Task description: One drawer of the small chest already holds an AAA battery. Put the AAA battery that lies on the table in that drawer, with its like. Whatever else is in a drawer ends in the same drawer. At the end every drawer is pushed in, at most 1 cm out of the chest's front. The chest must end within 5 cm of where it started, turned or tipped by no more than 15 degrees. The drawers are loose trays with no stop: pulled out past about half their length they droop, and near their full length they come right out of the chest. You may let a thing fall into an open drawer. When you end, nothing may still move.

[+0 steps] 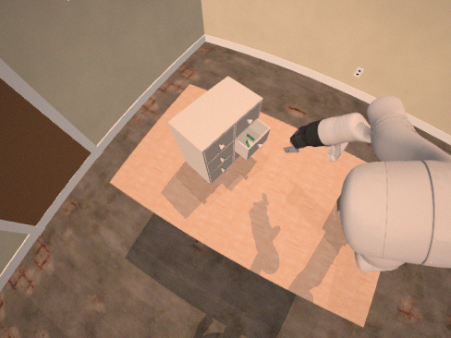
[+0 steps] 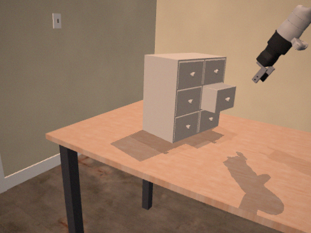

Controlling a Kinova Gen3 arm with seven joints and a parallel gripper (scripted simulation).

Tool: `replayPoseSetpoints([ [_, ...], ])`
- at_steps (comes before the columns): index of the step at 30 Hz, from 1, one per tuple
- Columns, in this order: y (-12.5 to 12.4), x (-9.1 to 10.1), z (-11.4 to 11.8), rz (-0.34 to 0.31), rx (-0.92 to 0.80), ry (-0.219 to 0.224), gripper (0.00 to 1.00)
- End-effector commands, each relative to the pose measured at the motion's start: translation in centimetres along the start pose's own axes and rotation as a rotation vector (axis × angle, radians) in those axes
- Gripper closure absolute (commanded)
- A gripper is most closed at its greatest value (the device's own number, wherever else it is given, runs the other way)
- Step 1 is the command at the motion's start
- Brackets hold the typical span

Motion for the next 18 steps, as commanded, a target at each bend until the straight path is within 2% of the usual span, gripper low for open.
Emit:
replayPoseSetpoints([
  [1, 0.6, 0.1, 0.2, 0.02, 0.015, -0.007, 0.0],
  [18, 1.7, 0.7, 0.5, 0.186, 0.015, -0.053, 0.0],
])
Point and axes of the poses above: the point where the finger pads meet when closed, its own x axis back along the fingers, its own z axis across the jaws, y = z × x, the point moved 4 cm from there along x, back along the fingers, and after that the axes turned 15 degrees about -x, right-handed, at the moved point
